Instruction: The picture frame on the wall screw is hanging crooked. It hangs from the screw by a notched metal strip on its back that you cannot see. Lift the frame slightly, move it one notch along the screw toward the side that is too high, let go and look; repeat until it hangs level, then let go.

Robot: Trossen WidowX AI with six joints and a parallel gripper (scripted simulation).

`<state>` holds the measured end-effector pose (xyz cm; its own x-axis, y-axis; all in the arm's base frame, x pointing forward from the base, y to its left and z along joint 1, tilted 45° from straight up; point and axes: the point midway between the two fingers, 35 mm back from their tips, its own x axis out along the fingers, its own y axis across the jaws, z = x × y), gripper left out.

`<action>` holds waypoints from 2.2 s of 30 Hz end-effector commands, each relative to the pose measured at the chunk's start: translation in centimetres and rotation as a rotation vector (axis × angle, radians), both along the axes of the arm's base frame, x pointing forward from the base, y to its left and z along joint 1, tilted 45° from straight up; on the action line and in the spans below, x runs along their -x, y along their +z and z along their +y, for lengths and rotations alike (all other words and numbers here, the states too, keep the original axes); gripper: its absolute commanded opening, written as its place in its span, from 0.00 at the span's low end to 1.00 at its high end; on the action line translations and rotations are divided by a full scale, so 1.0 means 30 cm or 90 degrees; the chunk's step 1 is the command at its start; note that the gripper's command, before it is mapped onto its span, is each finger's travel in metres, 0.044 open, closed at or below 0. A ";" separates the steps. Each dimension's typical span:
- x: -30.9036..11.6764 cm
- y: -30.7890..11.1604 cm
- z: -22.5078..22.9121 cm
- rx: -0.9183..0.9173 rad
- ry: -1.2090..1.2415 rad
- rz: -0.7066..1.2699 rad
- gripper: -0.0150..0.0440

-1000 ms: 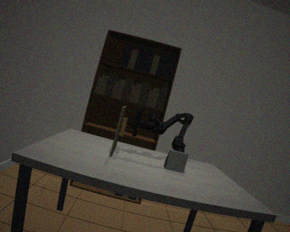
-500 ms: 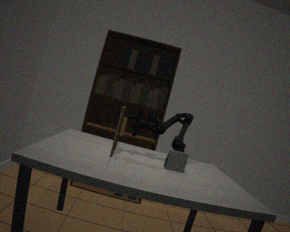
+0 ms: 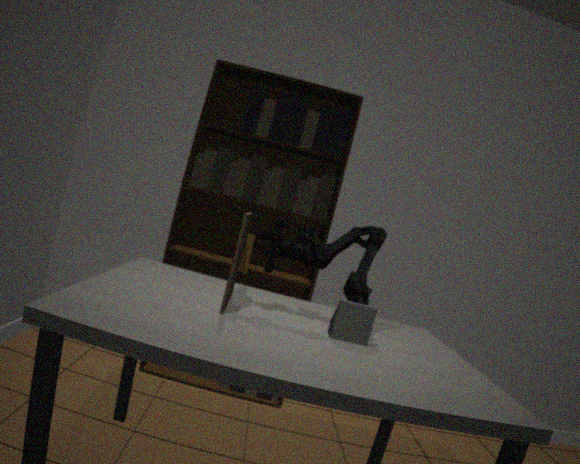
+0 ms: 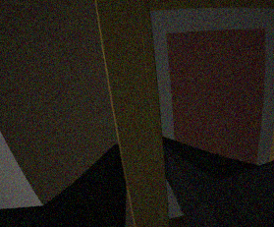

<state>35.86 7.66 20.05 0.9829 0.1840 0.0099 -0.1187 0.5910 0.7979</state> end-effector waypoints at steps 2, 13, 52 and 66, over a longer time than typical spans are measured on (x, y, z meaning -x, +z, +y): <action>0.001 0.002 0.004 0.001 0.003 -0.003 0.25; 0.002 0.000 0.008 0.001 0.003 -0.003 0.25; 0.002 -0.022 0.011 0.001 0.003 -0.003 0.25; 0.001 -0.024 0.006 0.000 -0.002 -0.001 0.25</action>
